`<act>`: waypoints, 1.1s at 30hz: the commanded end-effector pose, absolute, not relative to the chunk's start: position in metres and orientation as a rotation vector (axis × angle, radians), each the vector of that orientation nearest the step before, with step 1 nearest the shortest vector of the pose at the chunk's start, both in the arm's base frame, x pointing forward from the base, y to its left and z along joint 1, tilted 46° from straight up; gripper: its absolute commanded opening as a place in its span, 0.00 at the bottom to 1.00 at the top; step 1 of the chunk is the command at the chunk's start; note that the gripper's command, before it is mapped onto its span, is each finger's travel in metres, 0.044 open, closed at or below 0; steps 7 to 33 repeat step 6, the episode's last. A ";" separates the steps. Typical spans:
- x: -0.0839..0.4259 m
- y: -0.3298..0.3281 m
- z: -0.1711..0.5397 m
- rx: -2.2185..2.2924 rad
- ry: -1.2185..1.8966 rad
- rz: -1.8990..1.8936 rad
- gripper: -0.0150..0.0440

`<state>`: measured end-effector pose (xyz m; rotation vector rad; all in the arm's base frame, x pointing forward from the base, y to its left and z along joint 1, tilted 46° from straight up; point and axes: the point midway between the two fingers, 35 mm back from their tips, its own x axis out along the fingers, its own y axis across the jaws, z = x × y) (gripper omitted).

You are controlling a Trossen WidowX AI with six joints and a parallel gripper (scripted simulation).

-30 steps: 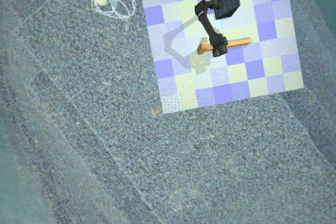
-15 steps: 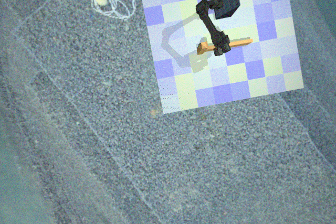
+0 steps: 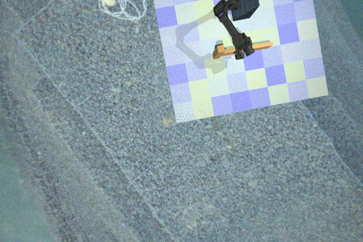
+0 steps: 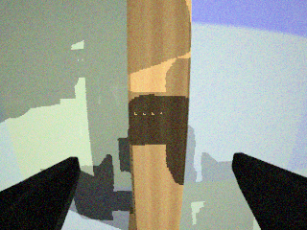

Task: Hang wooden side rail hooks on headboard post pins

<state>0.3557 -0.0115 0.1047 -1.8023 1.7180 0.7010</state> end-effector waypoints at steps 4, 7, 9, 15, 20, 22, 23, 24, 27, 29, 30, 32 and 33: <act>0.356 -0.012 0.105 -1.803 1.719 0.703 1.00; 0.356 -0.012 0.105 -1.803 1.719 0.703 1.00; 0.356 -0.012 0.105 -1.803 1.719 0.703 1.00; 0.356 -0.012 0.105 -1.803 1.719 0.703 1.00; 0.356 -0.012 0.105 -1.803 1.719 0.703 1.00; 0.356 -0.012 0.105 -1.803 1.719 0.703 1.00; 0.356 -0.012 0.105 -1.803 1.719 0.703 1.00; 0.356 -0.012 0.105 -1.803 1.719 0.703 1.00; 0.356 -0.012 0.105 -1.803 1.719 0.703 1.00; 0.356 -0.012 0.105 -1.803 1.719 0.703 1.00; 0.356 -0.012 0.105 -1.803 1.719 0.703 1.00; 0.356 -0.012 0.105 -1.803 1.719 0.703 1.00; 0.356 -0.012 0.105 -1.803 1.719 0.703 1.00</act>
